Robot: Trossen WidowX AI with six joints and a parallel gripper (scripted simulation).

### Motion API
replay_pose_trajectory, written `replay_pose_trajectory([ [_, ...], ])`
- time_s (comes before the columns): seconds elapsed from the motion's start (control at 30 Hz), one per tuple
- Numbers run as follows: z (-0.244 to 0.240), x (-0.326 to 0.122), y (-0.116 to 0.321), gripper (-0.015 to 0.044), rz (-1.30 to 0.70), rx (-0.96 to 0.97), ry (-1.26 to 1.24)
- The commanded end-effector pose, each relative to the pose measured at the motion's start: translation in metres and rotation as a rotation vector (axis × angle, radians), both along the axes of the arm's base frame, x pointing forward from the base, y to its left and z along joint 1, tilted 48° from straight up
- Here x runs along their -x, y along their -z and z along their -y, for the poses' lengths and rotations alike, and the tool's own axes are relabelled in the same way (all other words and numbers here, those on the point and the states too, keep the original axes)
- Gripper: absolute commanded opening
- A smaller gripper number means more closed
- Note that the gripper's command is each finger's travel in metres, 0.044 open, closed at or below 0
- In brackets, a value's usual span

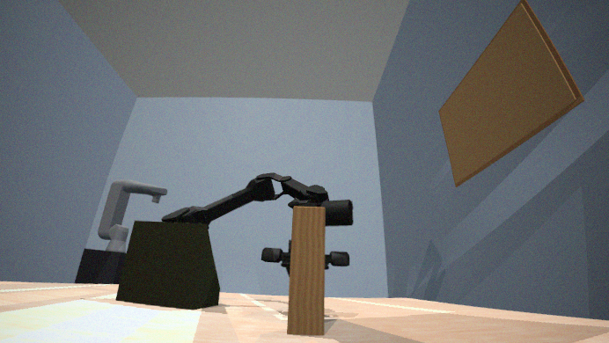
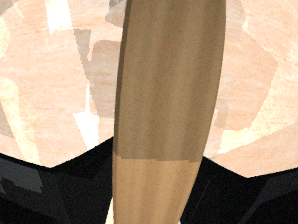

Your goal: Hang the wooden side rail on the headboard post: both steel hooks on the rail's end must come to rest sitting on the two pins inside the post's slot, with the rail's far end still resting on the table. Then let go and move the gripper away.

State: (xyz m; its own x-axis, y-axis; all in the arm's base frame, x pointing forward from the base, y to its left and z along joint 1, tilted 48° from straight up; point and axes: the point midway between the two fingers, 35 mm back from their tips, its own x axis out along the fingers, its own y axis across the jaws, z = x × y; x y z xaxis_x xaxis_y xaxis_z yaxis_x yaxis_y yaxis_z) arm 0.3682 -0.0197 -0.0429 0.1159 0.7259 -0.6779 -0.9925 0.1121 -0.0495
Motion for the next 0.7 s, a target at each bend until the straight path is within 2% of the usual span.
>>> replay_pose_trajectory([
  [0.0,0.0075,-0.0025,-0.0060,0.0000,0.018,0.004,0.014],
  [0.67,0.0100,-0.0020,-0.0082,0.0000,0.018,0.005,0.014],
])
